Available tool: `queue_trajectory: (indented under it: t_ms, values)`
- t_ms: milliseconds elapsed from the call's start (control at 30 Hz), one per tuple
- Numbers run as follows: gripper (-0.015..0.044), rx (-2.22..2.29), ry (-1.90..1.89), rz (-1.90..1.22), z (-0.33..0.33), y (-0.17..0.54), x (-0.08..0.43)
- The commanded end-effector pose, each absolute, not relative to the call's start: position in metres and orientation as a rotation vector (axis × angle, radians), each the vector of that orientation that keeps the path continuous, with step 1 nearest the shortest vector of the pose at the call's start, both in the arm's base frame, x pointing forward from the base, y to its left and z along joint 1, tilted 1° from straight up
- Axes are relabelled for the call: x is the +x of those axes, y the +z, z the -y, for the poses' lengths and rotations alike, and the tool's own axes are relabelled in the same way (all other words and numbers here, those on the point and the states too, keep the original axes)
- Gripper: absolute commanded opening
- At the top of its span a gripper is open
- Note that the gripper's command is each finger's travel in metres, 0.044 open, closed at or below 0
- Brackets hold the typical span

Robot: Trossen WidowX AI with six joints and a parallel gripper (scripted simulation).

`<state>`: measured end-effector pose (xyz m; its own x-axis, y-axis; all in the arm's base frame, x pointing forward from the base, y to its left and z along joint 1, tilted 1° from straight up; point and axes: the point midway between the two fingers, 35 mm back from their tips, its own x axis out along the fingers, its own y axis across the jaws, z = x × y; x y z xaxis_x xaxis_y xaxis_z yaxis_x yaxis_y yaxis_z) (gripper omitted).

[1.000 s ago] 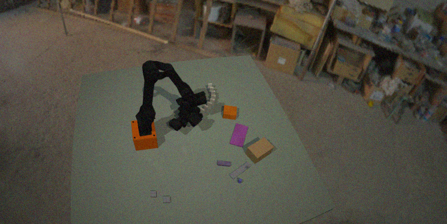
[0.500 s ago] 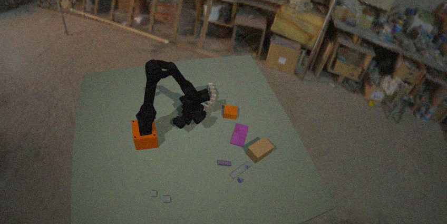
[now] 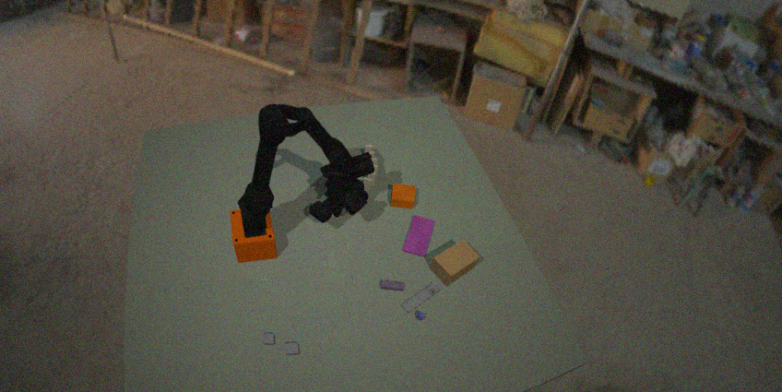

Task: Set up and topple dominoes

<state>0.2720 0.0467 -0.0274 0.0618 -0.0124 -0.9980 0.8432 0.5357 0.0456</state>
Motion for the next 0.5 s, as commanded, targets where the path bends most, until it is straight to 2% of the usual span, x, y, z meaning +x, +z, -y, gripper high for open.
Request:
queue_trajectory:
  t_ms: [0,167,467]
  values:
    - [0.0,0.799,-0.75,-1.34,-0.05,-0.005,0.285]
    - [0.0,0.787,-0.742,-1.396,-0.07,0.025,0.281]
    - [0.0,0.787,-0.742,-1.398,-0.071,0.026,0.281]
